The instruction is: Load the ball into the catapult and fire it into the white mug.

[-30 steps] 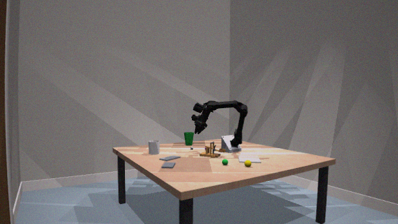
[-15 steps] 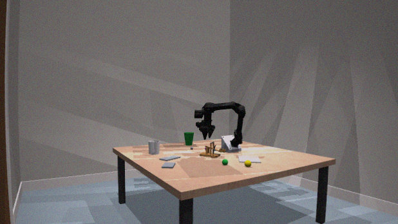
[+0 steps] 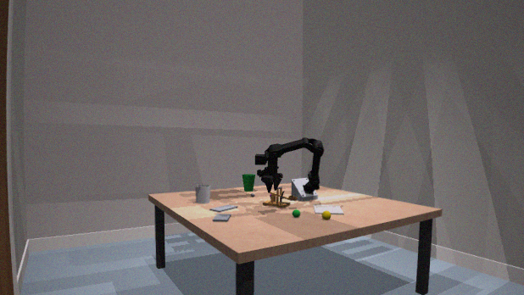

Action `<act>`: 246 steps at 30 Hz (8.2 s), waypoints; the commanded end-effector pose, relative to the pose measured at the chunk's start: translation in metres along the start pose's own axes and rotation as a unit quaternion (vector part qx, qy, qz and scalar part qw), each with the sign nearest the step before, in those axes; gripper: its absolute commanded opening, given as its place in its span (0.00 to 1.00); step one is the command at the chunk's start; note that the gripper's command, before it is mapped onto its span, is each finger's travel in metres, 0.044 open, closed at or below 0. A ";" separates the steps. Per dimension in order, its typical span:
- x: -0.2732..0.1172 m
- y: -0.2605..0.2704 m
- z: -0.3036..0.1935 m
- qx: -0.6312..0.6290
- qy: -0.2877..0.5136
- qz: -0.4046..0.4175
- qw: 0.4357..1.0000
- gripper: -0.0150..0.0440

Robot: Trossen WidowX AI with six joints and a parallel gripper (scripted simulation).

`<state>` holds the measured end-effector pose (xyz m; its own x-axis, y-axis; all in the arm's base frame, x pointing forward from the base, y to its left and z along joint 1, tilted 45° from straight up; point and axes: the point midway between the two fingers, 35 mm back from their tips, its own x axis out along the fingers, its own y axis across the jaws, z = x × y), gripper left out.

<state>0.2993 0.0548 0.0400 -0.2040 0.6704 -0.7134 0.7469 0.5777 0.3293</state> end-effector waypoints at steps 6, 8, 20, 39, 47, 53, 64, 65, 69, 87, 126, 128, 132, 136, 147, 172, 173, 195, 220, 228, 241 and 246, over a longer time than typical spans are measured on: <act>0.015 0.001 0.000 0.002 0.002 0.002 1.000 1.00; 0.018 0.001 0.000 0.001 0.002 0.002 1.000 1.00; 0.038 0.001 -0.001 0.001 0.003 0.002 1.000 1.00; 0.045 0.001 -0.001 -0.001 0.001 0.000 1.000 0.51; 0.034 0.002 0.000 -0.001 0.001 0.000 1.000 0.35; -0.005 0.001 0.001 -0.004 0.001 0.000 1.000 0.25; -0.008 -0.010 0.099 -0.177 -0.002 0.000 0.984 0.25; -0.008 -0.012 0.108 -0.194 -0.002 0.000 0.981 0.25; -0.004 -0.020 0.142 -0.258 -0.002 0.001 0.966 0.25; 0.009 -0.017 0.148 -0.271 -0.002 0.001 0.963 0.25; 0.044 -0.016 0.146 -0.275 0.002 -0.003 0.962 0.74; 0.044 -0.016 0.146 -0.275 0.002 -0.003 0.962 0.83; 0.013 -0.014 0.149 -0.274 0.001 -0.004 0.962 1.00; -0.038 -0.015 0.148 -0.273 0.001 -0.004 0.962 1.00; -0.053 -0.018 0.145 -0.272 -0.002 0.001 0.962 1.00; 0.017 -0.017 0.146 -0.273 -0.001 0.001 0.962 1.00; 0.019 -0.017 0.146 -0.273 -0.001 0.001 0.962 1.00; 0.044 -0.017 0.145 -0.275 -0.001 -0.001 0.961 0.87; -0.004 -0.017 0.146 -0.274 -0.002 -0.001 0.962 0.25; 0.009 -0.017 0.146 -0.273 -0.002 0.000 0.962 0.25; 0.030 -0.017 0.147 -0.271 -0.001 0.001 0.963 0.25; 0.038 -0.017 0.146 -0.271 -0.001 0.001 0.963 0.25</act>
<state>0.3714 0.0031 -0.0815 -0.2113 0.6660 -0.7154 0.2977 0.7410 0.6019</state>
